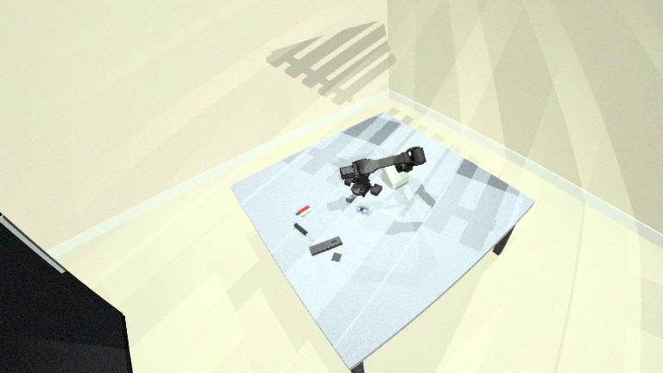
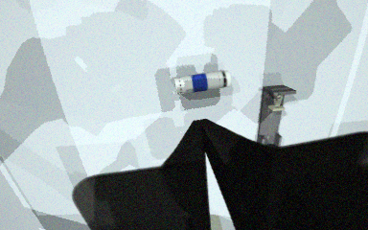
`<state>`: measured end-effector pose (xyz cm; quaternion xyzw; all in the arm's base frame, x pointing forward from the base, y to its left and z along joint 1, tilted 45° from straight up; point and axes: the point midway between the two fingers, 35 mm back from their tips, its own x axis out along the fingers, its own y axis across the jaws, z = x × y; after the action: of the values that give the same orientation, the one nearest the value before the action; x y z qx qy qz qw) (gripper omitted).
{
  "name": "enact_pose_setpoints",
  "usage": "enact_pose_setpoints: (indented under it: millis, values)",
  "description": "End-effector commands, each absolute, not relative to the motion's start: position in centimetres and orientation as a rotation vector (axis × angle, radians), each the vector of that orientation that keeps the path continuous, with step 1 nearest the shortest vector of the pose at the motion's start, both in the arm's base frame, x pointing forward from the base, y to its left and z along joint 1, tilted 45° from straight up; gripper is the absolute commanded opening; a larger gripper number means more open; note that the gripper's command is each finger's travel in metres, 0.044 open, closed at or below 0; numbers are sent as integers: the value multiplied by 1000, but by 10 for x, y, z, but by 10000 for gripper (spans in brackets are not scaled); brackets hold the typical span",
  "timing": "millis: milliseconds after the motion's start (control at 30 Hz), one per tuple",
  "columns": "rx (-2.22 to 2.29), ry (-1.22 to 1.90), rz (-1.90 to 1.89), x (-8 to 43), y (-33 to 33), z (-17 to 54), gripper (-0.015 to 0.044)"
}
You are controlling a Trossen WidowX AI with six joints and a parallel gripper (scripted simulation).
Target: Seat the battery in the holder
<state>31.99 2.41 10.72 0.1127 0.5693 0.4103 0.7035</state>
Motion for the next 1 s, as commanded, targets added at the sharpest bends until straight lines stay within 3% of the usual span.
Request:
enact_pose_setpoints:
  millis: [0, 167, 467, 767, 967]
  values:
    - [244, 1268, 917, 320, 22, 109, 0]
    - [251, 1268, 915, 320, 24, 107, 0]
    - [758, 1538, 473, 325, 38, 83, 223]
    - [1348, 1726, -162, 329, 55, 55, 223]
    - [1444, 1740, -280, 329, 58, 50, 223]
